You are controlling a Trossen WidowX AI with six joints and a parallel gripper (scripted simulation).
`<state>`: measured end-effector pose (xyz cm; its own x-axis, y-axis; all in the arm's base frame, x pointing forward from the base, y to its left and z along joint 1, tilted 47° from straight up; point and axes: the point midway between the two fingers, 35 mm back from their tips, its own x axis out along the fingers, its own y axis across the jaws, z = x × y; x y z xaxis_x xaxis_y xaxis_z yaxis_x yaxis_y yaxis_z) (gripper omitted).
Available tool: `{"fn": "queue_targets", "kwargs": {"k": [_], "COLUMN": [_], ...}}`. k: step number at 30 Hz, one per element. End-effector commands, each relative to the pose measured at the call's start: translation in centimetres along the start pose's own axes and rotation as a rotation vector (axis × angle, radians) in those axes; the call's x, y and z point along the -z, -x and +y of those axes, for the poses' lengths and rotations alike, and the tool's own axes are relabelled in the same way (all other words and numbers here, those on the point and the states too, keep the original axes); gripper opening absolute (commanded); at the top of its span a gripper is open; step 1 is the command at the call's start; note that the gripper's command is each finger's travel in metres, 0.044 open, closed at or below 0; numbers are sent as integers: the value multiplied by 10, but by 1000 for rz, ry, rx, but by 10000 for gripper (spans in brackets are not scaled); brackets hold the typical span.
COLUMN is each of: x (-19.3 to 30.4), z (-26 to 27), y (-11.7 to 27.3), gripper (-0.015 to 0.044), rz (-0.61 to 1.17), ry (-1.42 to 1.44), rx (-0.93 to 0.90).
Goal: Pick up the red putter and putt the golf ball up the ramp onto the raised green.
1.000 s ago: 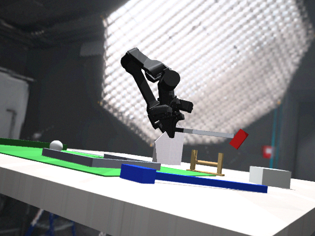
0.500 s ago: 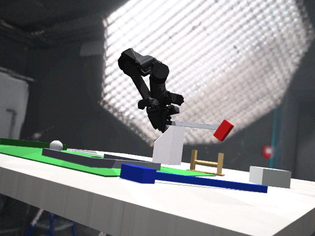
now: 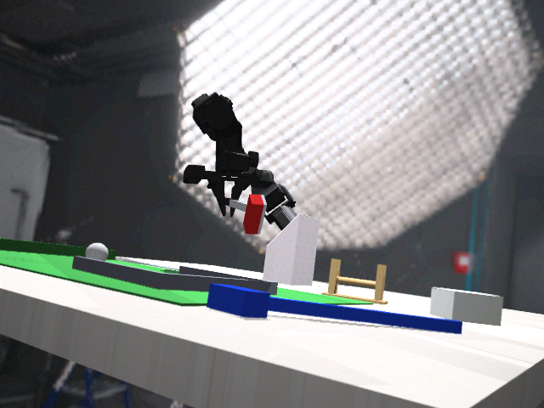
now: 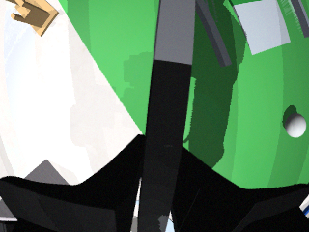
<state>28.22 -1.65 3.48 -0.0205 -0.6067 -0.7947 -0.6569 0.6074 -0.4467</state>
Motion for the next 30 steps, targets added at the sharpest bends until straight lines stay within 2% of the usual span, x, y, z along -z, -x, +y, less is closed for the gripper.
{"fn": "queue_targets", "kwargs": {"k": [1,18,30], "x": [22,138,144], "z": [-26,-90,-93], "y": [11,39,33], "gripper": [0,0,0], "rz": [6,74,76], "ry": [-211,-1019,-1051], "rx": [32,166,173]}}
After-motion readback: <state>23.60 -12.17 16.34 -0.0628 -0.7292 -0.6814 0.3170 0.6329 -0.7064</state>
